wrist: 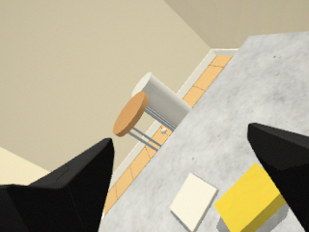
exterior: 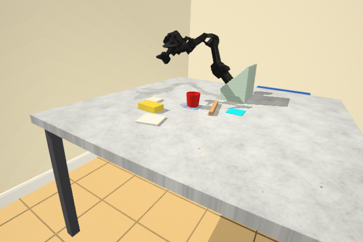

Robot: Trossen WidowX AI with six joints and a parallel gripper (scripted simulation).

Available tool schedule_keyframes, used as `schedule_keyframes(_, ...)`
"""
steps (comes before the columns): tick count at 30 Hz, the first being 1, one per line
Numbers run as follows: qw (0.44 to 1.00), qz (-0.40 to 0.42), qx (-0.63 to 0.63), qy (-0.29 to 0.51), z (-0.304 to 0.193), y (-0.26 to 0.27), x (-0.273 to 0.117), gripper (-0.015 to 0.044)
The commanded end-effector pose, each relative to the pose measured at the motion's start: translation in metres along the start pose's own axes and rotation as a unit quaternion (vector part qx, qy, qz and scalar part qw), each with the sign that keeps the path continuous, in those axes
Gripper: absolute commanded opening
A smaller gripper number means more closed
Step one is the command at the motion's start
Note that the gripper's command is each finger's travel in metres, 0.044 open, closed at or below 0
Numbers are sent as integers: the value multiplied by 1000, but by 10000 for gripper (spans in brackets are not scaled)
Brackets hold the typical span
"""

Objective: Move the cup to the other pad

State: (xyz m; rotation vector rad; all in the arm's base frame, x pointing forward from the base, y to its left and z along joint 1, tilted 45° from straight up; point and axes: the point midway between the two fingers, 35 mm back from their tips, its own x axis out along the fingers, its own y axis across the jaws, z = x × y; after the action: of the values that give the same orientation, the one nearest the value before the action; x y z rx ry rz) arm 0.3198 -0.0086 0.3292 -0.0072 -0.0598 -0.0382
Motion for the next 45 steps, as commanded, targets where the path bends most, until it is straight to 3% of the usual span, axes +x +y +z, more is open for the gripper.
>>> schedule_keyframes(1, 1000, -1, -3, 9, -4, 0, 2, 374)
schedule_keyframes(5, 979, -18, -76, 187, -79, 10, 20, 269)
schedule_keyframes(9, 899, -11, -209, 384, -159, 19, 10, 164)
schedule_keyframes(15, 686, 42, -433, 584, -225, 22, -36, 148)
schedule_keyframes(18, 541, 79, -542, 638, -235, 19, -57, 148)
schedule_keyframes(20, 476, 95, -584, 651, -236, 19, -63, 148)
schedule_keyframes(45, 468, 98, -589, 652, -255, 8, -59, 148)
